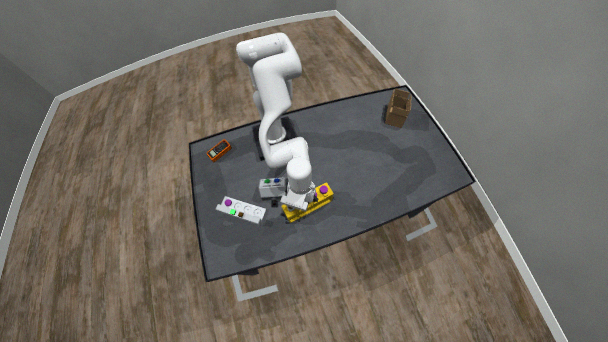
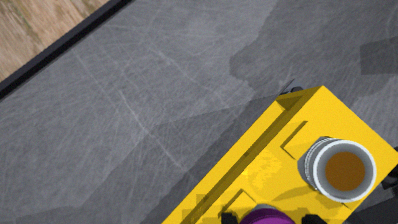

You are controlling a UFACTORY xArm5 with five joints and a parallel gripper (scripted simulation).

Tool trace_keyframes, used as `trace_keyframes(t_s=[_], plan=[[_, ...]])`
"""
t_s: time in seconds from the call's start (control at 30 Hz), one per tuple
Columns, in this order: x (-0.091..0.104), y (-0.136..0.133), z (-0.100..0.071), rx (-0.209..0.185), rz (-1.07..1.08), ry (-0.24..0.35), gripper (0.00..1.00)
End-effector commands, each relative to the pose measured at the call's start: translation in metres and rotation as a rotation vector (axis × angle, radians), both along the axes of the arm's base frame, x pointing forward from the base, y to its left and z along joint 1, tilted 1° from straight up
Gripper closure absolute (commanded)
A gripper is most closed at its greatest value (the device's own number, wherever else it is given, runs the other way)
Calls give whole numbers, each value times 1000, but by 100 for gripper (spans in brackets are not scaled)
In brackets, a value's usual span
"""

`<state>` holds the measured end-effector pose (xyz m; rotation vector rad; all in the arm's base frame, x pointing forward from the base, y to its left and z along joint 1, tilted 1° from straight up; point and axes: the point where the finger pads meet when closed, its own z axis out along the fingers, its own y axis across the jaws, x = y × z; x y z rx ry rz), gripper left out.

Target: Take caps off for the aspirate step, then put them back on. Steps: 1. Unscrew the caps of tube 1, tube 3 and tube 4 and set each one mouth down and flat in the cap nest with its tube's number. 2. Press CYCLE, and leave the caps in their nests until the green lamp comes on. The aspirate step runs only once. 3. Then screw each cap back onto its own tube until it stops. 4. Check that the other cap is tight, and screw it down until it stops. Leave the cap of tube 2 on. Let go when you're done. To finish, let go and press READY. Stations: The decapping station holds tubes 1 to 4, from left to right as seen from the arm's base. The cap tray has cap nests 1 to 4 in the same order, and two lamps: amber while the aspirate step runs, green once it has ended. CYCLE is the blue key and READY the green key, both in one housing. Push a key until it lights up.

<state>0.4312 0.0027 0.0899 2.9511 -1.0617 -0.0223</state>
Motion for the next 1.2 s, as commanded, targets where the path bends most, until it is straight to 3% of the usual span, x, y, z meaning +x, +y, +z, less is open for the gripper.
trace_keyframes(t_s=[0.0,0.87,1.17], plan=[[1,0,1,2,-201,-3,100],[1,0,0,-14,-1401,1,100],[1,0,0,-16,-1522,1,100]])
